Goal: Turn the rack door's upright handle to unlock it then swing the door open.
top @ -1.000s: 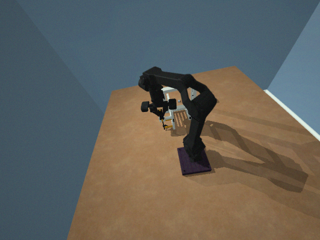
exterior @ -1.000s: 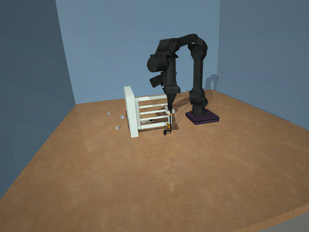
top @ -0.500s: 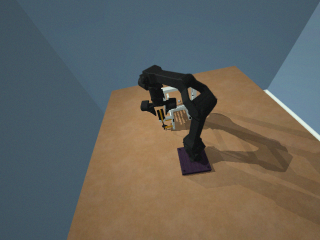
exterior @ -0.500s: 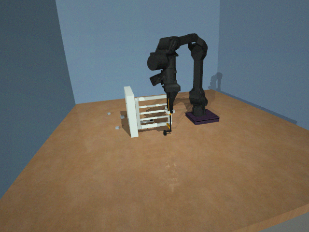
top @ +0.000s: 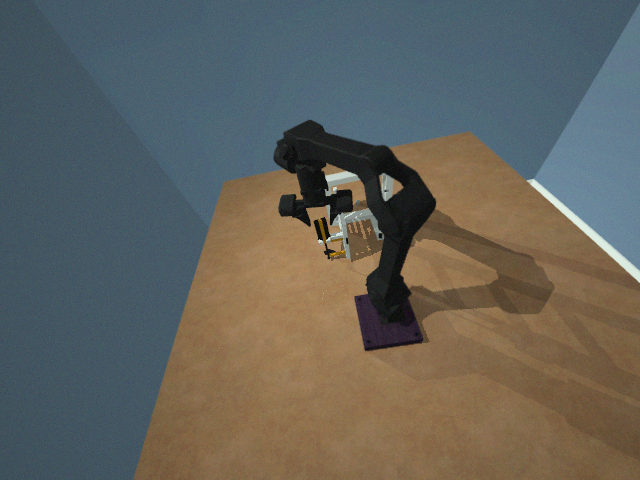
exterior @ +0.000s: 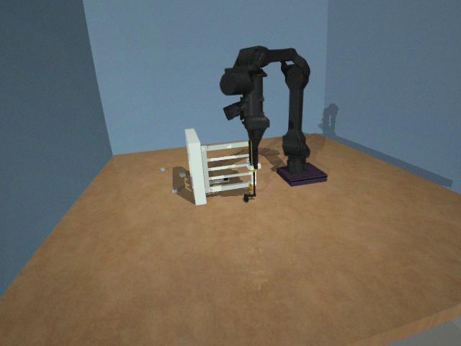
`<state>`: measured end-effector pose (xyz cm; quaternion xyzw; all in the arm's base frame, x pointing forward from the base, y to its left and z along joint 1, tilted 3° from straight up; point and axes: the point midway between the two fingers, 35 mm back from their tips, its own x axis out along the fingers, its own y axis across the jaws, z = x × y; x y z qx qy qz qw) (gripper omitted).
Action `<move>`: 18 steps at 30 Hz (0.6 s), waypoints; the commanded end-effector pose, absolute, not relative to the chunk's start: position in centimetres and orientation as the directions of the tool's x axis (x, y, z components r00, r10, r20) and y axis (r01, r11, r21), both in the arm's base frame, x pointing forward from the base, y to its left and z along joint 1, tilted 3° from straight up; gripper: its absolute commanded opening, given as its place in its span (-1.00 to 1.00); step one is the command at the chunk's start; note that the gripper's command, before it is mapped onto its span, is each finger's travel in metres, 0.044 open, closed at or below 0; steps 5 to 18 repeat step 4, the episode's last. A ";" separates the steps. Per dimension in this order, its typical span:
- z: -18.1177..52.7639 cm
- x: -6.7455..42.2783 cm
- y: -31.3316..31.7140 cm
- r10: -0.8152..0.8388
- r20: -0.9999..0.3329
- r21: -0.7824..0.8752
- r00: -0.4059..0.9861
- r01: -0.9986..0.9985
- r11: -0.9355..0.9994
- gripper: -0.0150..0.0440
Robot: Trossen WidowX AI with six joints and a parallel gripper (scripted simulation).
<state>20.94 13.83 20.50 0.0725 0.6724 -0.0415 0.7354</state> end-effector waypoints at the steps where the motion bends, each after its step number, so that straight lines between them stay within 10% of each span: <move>1: 21.3 21.0 13.8 0.043 -0.994 0.060 0.105 0.164 0.985 0.46; 18: 21.7 20.9 13.8 0.046 -0.993 0.064 0.110 0.163 0.985 0.46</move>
